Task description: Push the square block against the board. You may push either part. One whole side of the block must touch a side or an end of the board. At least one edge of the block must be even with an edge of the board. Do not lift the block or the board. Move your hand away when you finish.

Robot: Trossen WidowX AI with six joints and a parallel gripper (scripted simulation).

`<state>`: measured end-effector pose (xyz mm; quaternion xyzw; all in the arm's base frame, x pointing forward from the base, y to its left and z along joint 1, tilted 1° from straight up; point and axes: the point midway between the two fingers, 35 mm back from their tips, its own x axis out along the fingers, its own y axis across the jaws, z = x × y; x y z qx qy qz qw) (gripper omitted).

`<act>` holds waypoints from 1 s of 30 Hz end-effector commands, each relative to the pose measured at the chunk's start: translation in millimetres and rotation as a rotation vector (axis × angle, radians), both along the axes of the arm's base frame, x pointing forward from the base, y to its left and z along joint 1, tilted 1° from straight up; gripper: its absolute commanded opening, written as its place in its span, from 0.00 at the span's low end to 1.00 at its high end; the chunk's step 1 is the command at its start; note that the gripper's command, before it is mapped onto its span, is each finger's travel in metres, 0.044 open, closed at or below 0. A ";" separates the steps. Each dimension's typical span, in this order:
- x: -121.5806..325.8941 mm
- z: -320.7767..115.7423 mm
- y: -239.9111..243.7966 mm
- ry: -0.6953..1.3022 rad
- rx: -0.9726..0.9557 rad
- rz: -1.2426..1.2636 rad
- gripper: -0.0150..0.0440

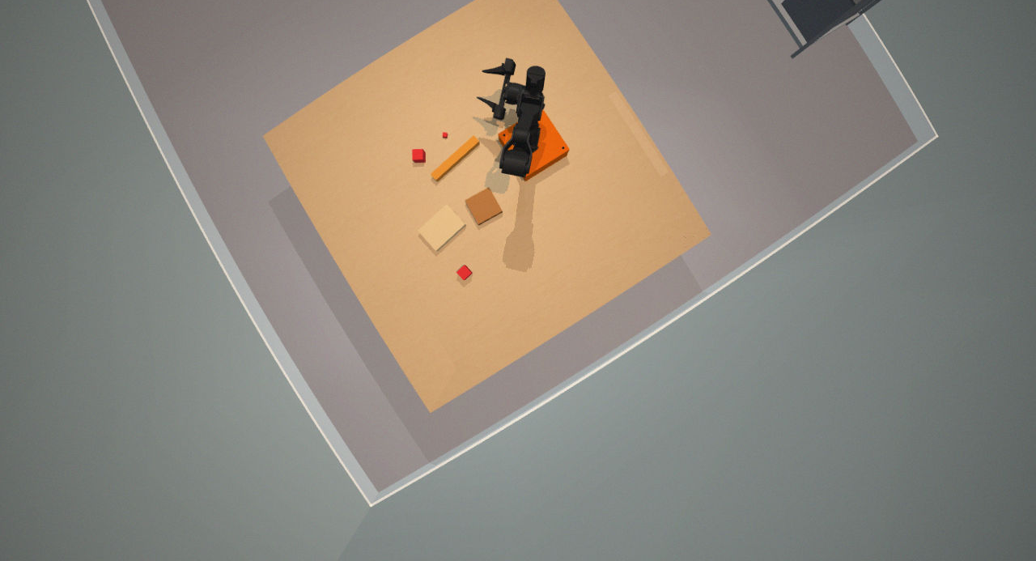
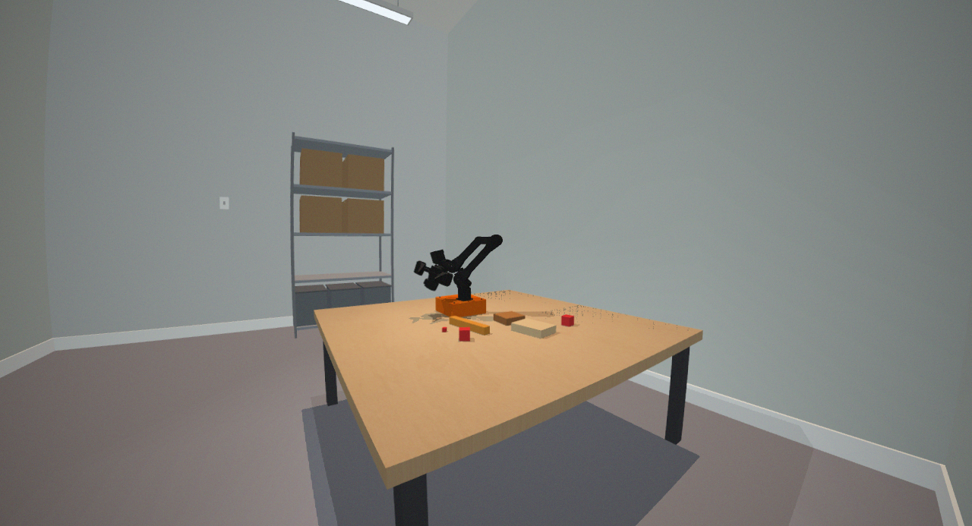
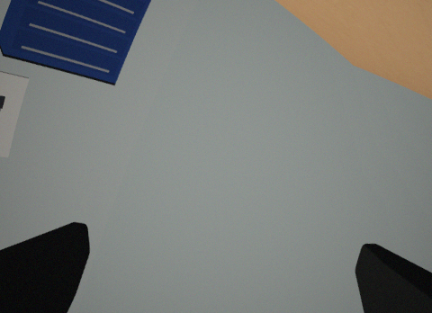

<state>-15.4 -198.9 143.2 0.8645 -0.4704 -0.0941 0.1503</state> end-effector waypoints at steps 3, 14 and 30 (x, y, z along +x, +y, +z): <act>0.2 0.0 -0.2 0.002 -0.001 0.001 0.80; 12.0 -0.2 -14.0 0.132 -0.047 0.064 0.31; 30.1 -3.0 -28.9 0.292 -0.101 0.147 0.25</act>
